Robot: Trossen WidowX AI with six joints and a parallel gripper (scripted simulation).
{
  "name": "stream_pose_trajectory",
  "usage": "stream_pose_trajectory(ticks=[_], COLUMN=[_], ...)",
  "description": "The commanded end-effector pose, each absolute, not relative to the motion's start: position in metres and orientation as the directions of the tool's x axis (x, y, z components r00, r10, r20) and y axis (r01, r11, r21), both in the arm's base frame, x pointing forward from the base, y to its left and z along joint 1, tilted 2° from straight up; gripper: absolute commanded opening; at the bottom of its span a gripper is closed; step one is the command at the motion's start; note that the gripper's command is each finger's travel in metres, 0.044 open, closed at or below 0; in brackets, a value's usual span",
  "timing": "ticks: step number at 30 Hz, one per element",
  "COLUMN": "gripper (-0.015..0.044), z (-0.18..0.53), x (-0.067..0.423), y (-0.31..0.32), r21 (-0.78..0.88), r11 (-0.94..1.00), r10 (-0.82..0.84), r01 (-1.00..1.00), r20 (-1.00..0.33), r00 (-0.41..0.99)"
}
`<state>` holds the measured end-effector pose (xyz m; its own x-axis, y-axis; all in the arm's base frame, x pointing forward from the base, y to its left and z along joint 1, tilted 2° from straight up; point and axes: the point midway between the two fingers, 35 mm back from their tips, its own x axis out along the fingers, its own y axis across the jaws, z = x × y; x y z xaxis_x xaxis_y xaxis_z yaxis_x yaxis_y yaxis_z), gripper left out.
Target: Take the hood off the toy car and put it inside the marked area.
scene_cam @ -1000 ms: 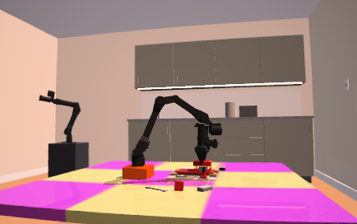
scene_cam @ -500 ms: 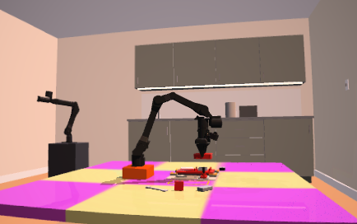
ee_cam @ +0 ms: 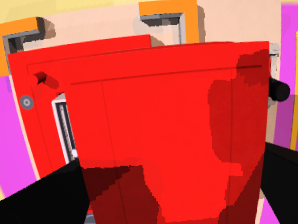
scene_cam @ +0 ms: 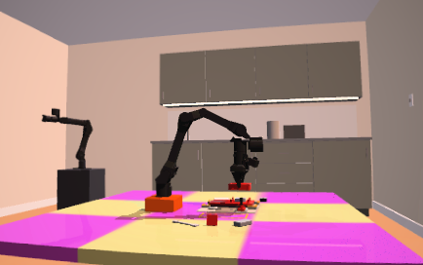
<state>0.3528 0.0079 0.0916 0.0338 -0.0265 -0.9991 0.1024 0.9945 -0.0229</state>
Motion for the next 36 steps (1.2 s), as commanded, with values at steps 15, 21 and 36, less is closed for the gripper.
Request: stream_pose_trajectory(ticks=[15,21,36], gripper=[0.0000,0.0000,0.0000], z=[0.098,0.100,0.102], x=[0.336,0.328,0.299], y=[-0.065,-0.088,-0.142], r21=[-0.023,-0.025,-0.029], r11=[0.995,0.995,0.994], r10=[-0.028,-0.030,-0.034], r01=[0.100,0.101,0.104], r20=[-0.998,-0.998,-0.998], r00=[0.047,0.047,0.046])
